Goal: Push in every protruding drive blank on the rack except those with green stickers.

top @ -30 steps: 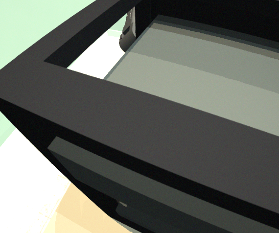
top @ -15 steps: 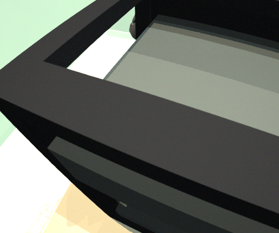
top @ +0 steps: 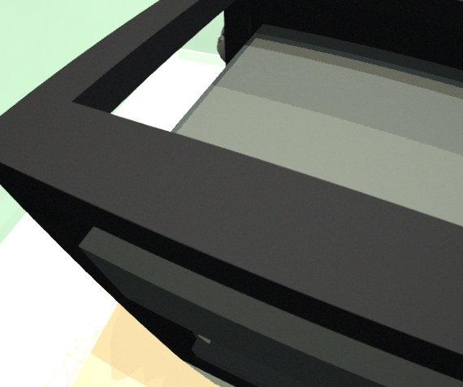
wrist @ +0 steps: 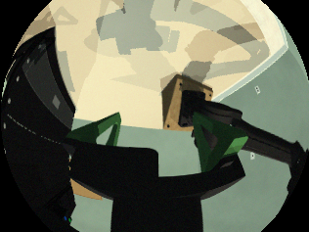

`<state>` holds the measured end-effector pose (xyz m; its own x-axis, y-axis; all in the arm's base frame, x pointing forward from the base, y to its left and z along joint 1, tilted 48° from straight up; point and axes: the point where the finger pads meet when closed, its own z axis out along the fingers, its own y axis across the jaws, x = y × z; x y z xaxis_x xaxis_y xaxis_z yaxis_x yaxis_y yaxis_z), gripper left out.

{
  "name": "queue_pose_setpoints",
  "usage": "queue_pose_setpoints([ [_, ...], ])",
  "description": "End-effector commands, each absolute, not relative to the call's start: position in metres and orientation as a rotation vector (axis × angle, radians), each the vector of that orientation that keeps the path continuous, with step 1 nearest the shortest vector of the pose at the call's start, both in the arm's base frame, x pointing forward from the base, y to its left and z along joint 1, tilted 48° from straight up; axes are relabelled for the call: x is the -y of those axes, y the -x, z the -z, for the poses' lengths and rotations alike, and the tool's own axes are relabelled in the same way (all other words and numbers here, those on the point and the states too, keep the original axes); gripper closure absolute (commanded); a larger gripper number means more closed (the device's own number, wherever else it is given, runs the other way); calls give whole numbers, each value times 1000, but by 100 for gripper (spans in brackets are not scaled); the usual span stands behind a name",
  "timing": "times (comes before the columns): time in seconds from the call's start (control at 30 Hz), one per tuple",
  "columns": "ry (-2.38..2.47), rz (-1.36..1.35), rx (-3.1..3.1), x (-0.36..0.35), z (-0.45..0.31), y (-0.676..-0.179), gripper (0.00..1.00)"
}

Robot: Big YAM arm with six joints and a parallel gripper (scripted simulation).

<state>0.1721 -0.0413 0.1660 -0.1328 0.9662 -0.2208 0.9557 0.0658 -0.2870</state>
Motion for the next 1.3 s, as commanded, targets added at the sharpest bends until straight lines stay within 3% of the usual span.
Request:
queue_pose_setpoints([
  [0.0,1998,-566,2357,37,-155,-182,0],
  [0.6,1852,-451,2944,14,-140,-274,0],
  [0.9,1701,-313,3396,-29,-151,-340,0],
  [1.27,1563,-94,3822,-93,-184,-386,0],
])
